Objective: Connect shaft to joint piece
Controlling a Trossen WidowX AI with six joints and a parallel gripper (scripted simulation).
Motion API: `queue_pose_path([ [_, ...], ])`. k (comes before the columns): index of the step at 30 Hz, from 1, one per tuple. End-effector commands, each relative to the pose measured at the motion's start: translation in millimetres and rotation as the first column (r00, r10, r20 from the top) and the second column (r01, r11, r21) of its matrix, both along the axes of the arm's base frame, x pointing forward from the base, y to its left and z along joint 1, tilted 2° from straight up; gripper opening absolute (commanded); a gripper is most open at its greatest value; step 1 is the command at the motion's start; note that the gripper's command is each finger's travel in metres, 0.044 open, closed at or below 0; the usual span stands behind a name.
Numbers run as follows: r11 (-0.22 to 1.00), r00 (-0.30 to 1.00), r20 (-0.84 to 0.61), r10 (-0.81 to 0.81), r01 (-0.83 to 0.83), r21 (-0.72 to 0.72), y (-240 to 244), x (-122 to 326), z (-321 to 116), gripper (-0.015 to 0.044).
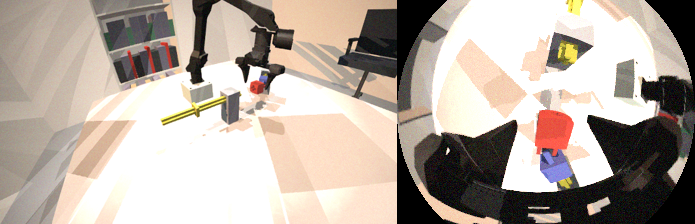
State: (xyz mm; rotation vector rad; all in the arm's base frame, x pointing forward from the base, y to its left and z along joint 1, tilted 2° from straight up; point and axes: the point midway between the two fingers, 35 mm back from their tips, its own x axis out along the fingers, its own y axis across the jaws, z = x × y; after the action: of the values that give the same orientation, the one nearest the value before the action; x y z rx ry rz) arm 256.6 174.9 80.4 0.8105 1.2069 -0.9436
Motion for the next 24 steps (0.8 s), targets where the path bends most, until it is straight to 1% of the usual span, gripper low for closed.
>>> queue_pose_path([
  [1, 0.99, 0.989, -0.024, 0.144, -0.143, 0.012, 1.0, 1.9, 14.3, 0.044],
  [6, 0.952, 0.951, -0.047, 0.307, -0.306, 0.025, 0.8, 2.2, 29.3, 0.044],
  [12, 0.87, 0.868, -0.067, 0.492, -0.49, 0.044, -0.1, 1.7, 47.4, 0.044],
  [18, 0.753, 0.749, -0.077, 0.658, -0.655, 0.065, -1.7, 0.2, 65.7, 0.044],
  [24, 0.604, 0.599, -0.078, 0.797, -0.793, 0.083, -4.0, -2.3, 83.8, 0.044],
])
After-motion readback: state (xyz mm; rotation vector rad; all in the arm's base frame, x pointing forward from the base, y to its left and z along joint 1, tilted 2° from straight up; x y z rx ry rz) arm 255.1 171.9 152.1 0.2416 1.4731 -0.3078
